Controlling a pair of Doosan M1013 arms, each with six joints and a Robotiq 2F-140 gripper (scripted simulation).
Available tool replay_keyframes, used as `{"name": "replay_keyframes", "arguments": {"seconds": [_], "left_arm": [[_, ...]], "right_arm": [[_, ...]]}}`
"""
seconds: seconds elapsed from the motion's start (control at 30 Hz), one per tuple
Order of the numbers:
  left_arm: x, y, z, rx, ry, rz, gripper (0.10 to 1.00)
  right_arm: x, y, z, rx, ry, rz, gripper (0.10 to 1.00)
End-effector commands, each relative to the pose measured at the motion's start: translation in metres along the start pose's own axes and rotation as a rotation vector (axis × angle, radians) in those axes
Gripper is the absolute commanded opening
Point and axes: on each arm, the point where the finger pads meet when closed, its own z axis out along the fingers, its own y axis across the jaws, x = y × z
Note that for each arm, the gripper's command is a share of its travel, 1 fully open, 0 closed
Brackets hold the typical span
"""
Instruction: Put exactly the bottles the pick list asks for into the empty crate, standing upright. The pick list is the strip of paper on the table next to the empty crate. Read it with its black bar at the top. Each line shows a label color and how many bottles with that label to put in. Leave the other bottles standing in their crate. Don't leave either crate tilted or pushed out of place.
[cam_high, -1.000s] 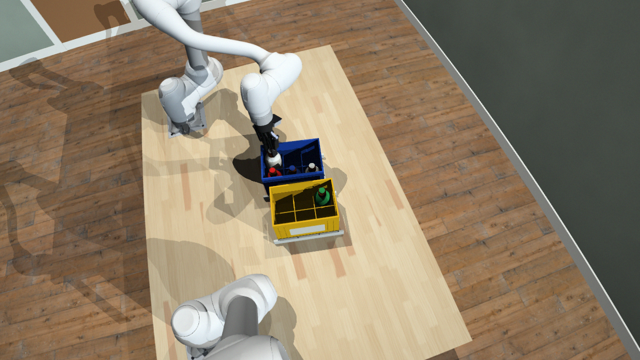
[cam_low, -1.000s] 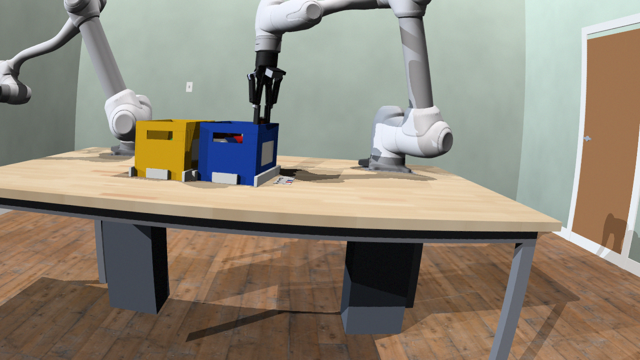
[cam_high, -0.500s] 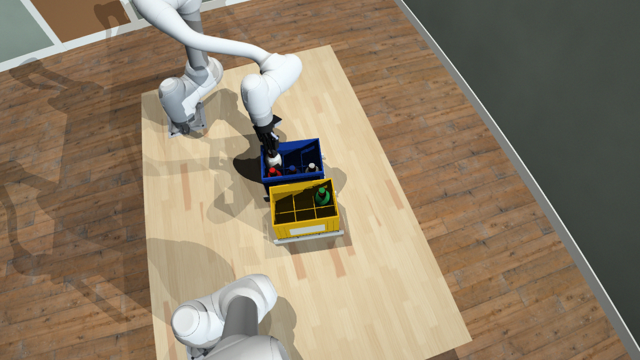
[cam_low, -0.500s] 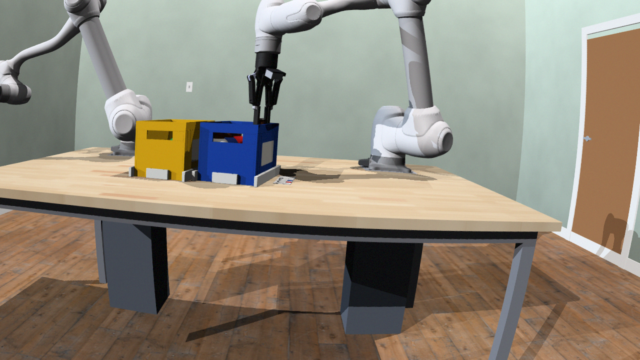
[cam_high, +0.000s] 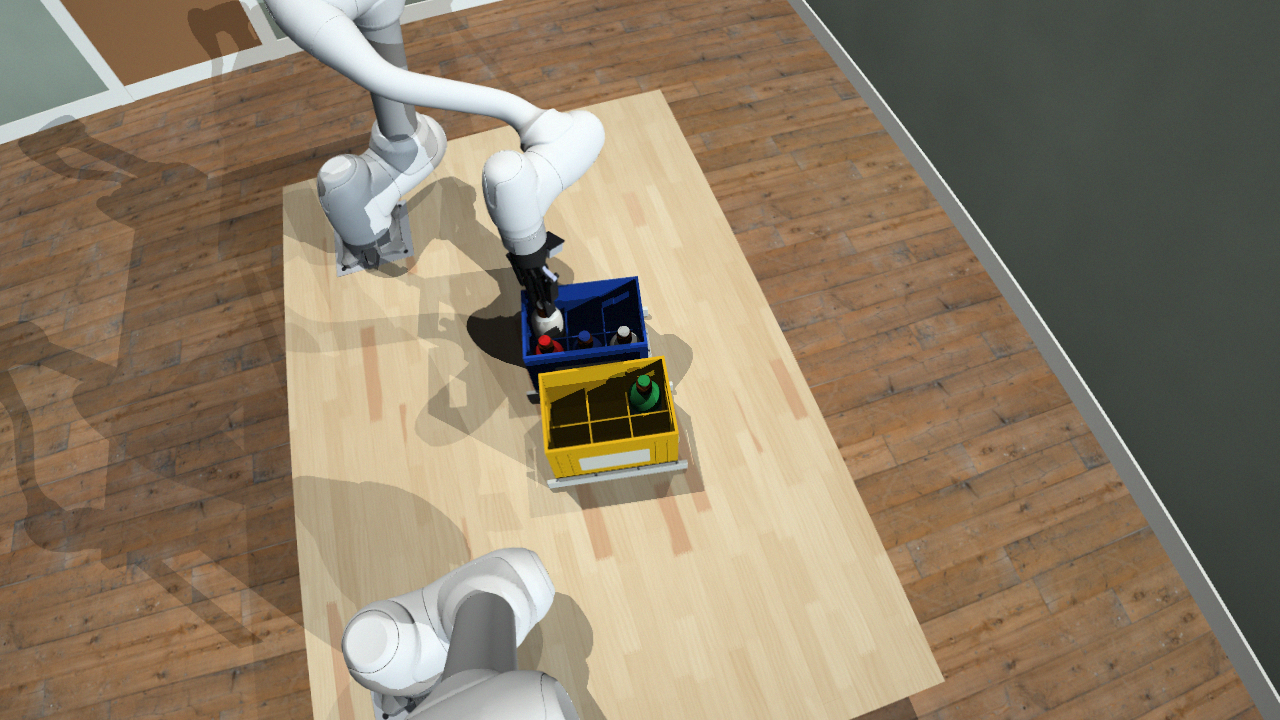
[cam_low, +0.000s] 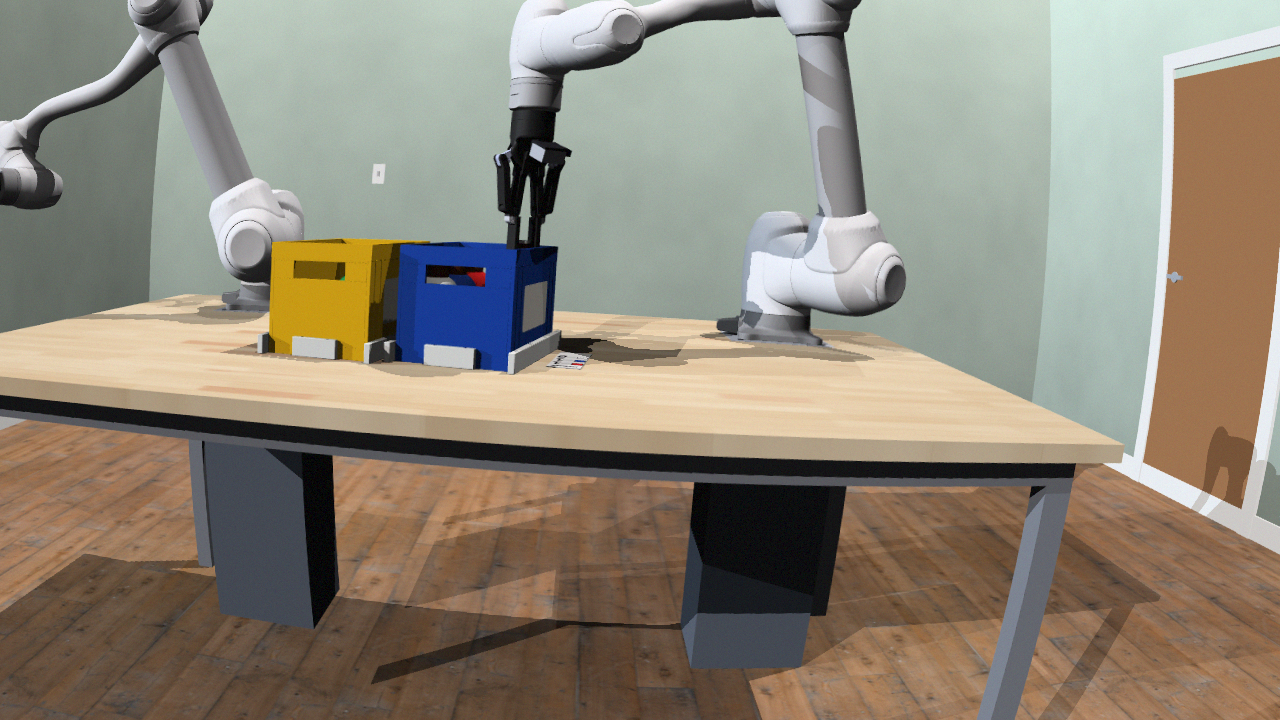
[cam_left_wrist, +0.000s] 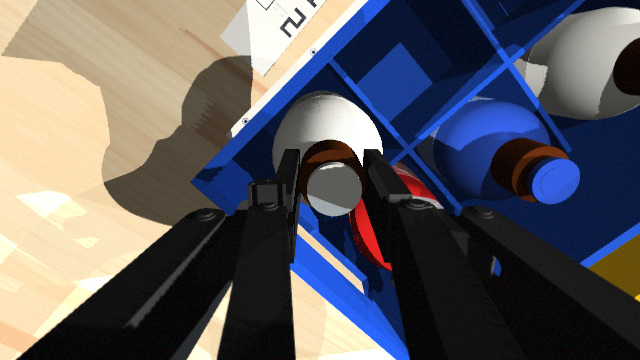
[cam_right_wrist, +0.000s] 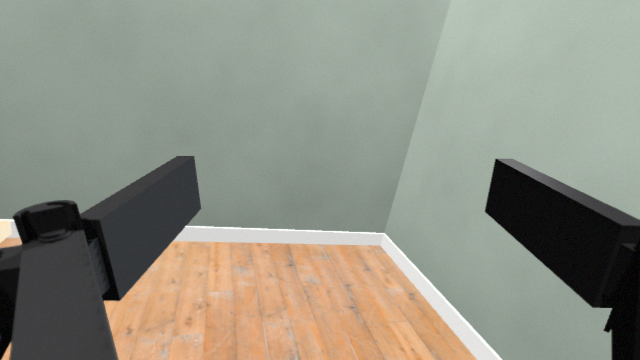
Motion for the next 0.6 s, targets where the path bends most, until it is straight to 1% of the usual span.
{"name": "replay_keyframes", "arguments": {"seconds": [0.0, 0.57], "left_arm": [[0.0001, 0.0003, 0.0001, -0.001, 0.0, 0.0, 0.099], [0.0001, 0.0003, 0.0076, -0.001, 0.0, 0.0, 0.099]], "right_arm": [[0.0014, 0.0004, 0.0001, 0.0, 0.001, -0.002, 1.0], [0.0014, 0.0004, 0.0001, 0.0, 0.001, -0.002, 1.0]]}}
